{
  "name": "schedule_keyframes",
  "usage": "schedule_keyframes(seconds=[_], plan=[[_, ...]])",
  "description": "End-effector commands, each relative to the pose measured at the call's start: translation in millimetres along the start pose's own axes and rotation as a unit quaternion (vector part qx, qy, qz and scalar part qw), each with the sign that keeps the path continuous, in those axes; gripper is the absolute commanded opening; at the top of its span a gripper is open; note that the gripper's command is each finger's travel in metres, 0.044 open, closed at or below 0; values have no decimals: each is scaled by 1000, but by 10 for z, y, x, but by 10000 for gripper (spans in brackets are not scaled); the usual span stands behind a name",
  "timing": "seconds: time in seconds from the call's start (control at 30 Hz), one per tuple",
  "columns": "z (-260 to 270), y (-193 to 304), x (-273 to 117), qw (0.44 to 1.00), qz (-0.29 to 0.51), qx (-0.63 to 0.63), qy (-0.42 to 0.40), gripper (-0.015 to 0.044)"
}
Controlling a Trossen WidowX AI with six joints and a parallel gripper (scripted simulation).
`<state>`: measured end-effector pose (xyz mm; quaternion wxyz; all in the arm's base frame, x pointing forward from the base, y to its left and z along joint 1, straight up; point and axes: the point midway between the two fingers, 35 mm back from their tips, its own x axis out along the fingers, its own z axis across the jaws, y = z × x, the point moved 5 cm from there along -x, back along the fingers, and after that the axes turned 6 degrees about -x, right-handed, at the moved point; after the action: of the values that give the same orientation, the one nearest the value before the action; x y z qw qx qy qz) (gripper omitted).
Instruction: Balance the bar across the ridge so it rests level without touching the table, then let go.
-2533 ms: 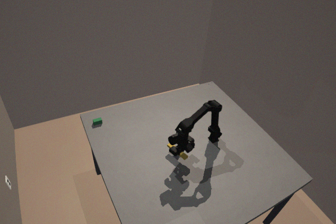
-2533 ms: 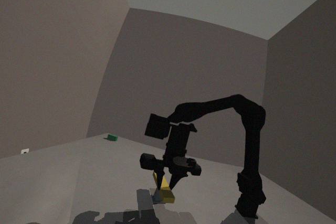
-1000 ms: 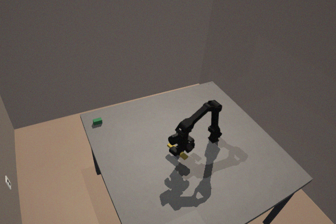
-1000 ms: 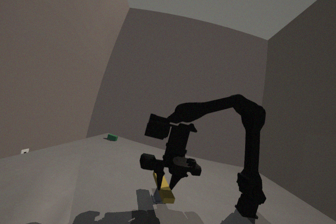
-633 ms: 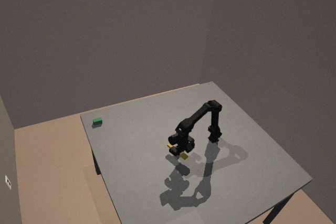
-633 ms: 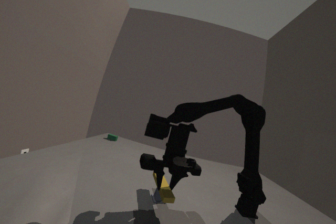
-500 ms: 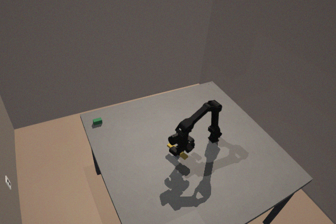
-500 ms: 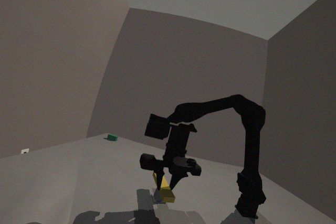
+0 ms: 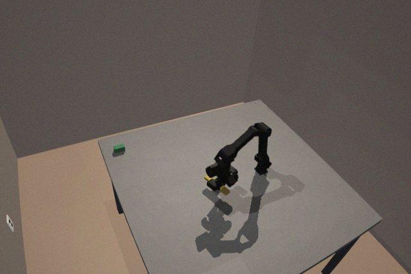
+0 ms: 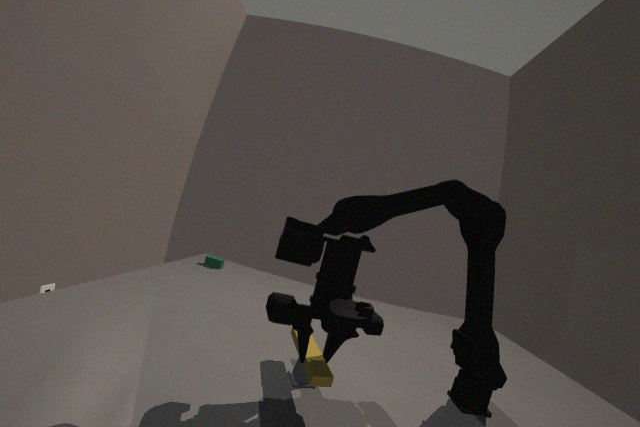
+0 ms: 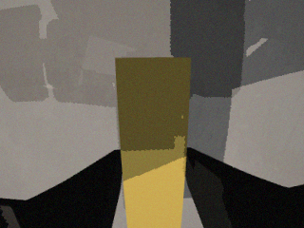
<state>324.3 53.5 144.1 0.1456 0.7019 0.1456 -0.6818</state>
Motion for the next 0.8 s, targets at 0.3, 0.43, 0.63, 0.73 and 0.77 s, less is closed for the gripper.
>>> schedule_keyframes(seconds=[0.3, 0.43, 0.63, 0.73, 0.77], plan=[[0, 0, 0, 1000, 0, 0, 0, 185], [0, 0, 0, 1000, 0, 0, 0, 185], [0, 0, 0, 1000, 0, 0, 0, 264], [0, 0, 0, 1000, 0, 0, 0, 343], [0, 0, 0, 1000, 0, 0, 0, 369]])
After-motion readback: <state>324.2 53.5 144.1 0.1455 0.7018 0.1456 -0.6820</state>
